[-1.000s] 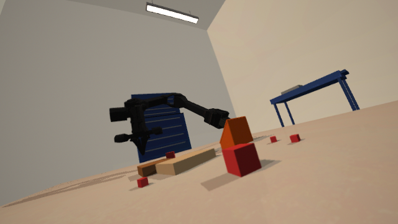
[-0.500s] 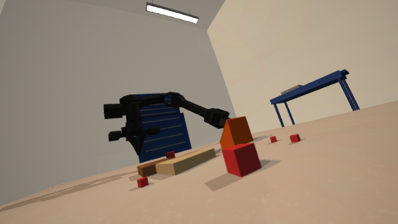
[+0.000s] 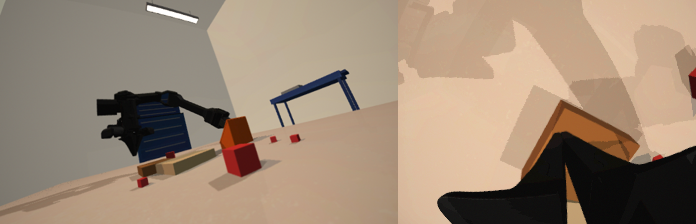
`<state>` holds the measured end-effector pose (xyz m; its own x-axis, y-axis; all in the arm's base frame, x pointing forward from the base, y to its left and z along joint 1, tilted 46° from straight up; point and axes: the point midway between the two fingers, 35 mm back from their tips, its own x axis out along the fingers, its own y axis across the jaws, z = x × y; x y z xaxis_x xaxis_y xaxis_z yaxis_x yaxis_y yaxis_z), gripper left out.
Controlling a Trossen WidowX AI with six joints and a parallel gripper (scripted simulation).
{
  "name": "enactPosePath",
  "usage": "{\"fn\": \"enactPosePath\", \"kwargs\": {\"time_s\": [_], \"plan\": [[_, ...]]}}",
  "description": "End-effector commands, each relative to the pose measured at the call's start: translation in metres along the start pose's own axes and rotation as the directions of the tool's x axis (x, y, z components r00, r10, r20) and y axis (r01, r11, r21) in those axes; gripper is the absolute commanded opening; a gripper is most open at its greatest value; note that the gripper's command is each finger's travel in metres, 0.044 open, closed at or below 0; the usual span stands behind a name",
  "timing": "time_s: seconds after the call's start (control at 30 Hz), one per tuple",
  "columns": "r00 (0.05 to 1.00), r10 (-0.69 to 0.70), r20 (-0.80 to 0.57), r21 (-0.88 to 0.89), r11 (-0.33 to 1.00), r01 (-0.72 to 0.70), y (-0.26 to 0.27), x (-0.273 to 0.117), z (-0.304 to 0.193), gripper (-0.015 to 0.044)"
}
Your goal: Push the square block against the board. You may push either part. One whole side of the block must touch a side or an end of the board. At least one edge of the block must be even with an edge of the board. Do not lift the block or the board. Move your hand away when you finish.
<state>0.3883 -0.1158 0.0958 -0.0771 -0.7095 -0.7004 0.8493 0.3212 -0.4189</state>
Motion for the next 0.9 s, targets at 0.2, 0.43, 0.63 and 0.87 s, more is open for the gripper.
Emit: {"fn": "enactPosePath", "kwargs": {"time_s": [0.2,0.43,0.63,0.87], "plan": [[1.0,-0.005,-0.01,-0.355,0.935,0.001,0.026,0.003,-0.019,0.0],[1.0,-0.005,-0.01,-0.568,0.823,-0.002,0.042,0.004,-0.032,0.0],[1.0,-0.007,-0.009,-0.725,0.688,-0.002,0.055,0.004,-0.043,0.0],[1.0,-0.008,-0.008,-0.803,0.596,-0.001,0.062,0.004,-0.05,0.0]]}}
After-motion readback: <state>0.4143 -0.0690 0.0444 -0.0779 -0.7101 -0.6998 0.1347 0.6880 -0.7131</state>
